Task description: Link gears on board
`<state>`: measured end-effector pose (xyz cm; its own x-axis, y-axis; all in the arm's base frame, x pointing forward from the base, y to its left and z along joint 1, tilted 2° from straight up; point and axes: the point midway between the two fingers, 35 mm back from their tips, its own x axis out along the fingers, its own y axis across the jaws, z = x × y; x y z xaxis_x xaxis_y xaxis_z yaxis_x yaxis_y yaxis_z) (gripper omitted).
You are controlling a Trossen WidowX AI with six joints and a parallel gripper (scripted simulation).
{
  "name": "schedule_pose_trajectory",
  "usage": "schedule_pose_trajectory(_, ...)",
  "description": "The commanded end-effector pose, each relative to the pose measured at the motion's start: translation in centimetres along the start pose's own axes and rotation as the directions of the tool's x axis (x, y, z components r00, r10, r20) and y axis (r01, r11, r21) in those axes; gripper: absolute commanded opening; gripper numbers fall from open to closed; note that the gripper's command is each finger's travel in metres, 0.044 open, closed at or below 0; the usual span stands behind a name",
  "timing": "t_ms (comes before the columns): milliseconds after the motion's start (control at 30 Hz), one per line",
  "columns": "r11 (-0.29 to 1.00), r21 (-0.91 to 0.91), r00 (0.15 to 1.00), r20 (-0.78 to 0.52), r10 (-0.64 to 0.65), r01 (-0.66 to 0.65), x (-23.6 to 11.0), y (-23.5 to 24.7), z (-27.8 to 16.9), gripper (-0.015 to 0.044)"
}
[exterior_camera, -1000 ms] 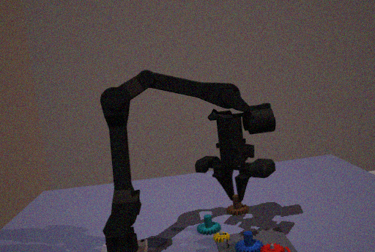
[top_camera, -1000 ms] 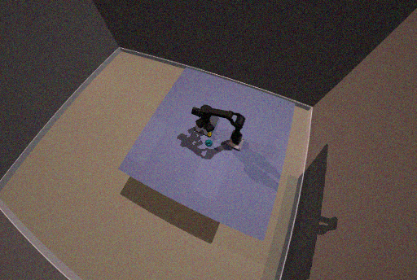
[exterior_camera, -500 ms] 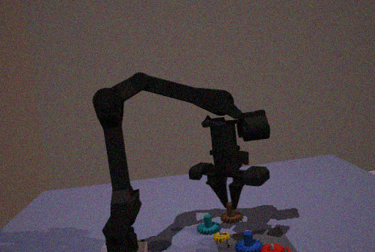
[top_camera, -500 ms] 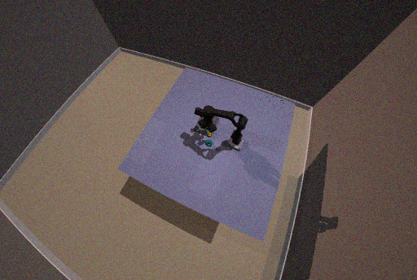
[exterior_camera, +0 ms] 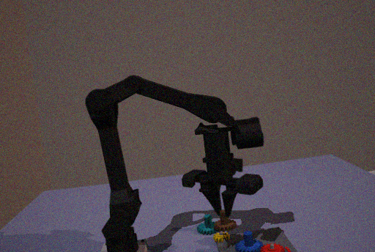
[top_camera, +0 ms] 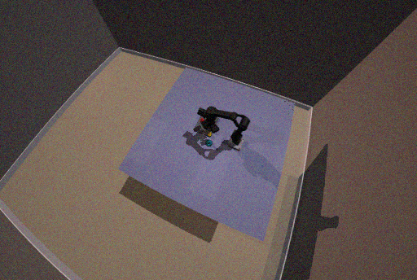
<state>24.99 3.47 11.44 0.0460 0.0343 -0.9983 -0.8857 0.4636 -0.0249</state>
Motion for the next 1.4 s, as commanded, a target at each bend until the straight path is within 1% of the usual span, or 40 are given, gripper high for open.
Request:
schedule_pose_trajectory(0,1.000,-0.004,1.000,0.004,0.003,-0.003,0.31,0.25,-0.28,0.0000)
schedule_pose_trajectory(133,1.000,0.000,1.000,0.004,0.003,-0.003,0.18,0.25,-0.27,0.0000)
schedule_pose_trajectory(233,0.999,0.036,1.000,0.004,0.003,-0.003,0.16,0.25,-0.26,0.0000)
schedule_pose_trajectory(600,0.943,0.333,1.000,0.004,0.003,-0.004,0.11,0.24,-0.27,0.0000)
schedule_pose_trajectory(833,0.856,0.517,1.000,0.004,0.003,-0.005,0.10,0.23,-0.27,0.0000)
schedule_pose_trajectory(1100,0.712,0.702,1.000,0.004,0.003,-0.005,0.08,0.23,-0.27,0.0000)
schedule_pose_trajectory(1267,0.607,0.795,1.000,0.004,0.003,-0.005,0.07,0.22,-0.27,0.0000)
schedule_pose_trajectory(1367,0.591,0.806,1.000,0.004,0.003,-0.005,0.07,0.22,-0.27,0.0000)
